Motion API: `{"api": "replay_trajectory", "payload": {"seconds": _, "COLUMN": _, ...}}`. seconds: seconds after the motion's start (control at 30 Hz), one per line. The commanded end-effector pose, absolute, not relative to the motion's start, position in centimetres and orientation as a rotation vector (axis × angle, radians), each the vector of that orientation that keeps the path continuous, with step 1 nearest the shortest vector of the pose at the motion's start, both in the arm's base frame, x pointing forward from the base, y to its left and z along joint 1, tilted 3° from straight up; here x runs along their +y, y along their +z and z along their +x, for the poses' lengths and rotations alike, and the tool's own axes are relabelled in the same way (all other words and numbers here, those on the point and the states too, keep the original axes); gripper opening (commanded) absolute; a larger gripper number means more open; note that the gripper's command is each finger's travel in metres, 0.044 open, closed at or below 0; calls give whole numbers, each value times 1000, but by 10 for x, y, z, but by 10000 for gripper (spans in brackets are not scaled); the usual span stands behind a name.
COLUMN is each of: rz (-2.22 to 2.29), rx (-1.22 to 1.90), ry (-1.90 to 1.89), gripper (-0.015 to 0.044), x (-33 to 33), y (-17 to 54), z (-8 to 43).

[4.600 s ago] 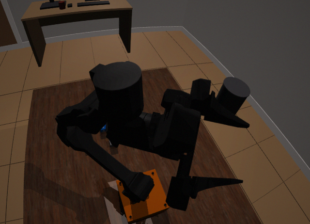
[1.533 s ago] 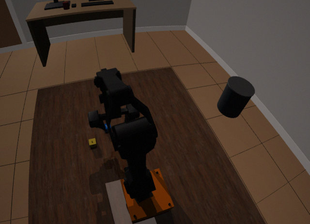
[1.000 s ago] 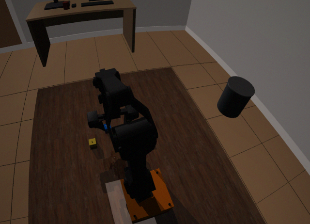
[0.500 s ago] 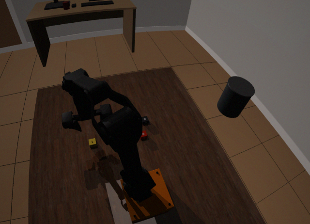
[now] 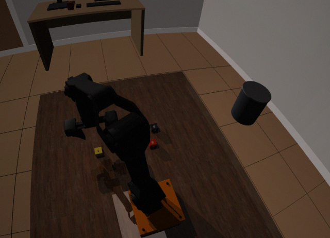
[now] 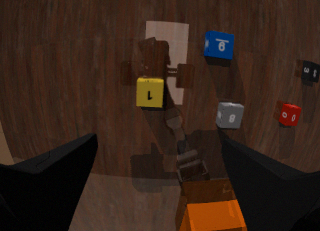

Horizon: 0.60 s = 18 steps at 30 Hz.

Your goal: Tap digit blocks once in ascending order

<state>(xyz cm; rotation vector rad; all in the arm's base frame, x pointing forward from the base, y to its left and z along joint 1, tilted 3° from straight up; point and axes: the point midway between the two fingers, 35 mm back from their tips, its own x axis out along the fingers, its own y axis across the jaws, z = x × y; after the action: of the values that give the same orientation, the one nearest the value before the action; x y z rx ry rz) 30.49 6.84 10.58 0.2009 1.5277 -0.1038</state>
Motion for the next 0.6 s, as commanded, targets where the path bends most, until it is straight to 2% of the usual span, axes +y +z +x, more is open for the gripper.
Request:
{"api": "replay_trajectory", "payload": {"seconds": 0.0, "rz": 203, "rx": 1531, "ry": -110, "gripper": 400, "x": 67, "y": 105, "z": 306}}
{"api": "replay_trajectory", "payload": {"seconds": 0.3, "rz": 208, "rx": 1527, "ry": -122, "gripper": 400, "x": -14, "y": 103, "z": 355}}
{"api": "replay_trajectory", "payload": {"seconds": 0.57, "rz": 195, "rx": 1526, "ry": -115, "gripper": 400, "x": -23, "y": 103, "z": 359}}
